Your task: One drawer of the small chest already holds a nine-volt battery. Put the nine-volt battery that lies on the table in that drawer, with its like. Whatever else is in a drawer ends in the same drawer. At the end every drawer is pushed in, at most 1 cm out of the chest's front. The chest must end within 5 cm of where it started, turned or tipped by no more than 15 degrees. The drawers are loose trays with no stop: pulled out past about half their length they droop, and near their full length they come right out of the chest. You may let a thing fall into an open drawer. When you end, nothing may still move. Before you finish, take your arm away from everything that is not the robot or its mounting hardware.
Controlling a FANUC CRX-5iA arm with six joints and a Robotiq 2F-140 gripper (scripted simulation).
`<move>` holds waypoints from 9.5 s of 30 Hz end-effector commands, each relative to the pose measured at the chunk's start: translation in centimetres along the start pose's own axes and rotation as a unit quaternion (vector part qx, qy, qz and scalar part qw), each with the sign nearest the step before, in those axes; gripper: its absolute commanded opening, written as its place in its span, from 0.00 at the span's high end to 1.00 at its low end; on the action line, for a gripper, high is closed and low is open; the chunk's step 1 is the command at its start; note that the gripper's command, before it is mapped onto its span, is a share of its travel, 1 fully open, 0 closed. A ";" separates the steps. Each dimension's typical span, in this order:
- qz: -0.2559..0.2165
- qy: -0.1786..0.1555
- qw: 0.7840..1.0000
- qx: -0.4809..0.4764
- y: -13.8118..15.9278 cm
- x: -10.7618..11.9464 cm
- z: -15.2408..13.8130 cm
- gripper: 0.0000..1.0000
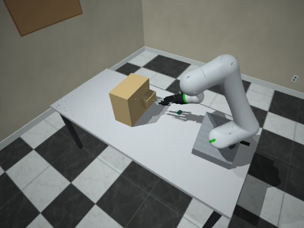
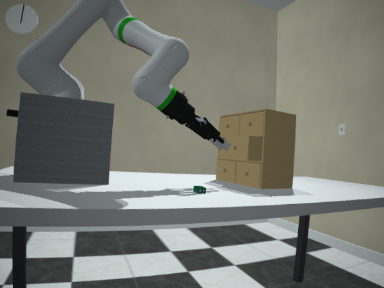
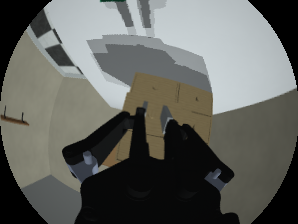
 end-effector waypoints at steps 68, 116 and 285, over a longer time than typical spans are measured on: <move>0.299 -0.021 0.954 0.000 6.6 12.3 0.5 0.80; 0.498 -0.035 0.866 0.000 11.0 14.9 0.8 0.00; 0.535 -0.102 0.822 -0.167 26.7 -3.8 1.9 0.00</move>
Point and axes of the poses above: the point where the finger pads meet when closed, its own x axis back along the fingers, its own z axis across the jaws, y = z × x, the point moved 10 cm from there along x, back along the fingers, and after that the axes turned 4 degrees about -x, right-handed, at the moved point
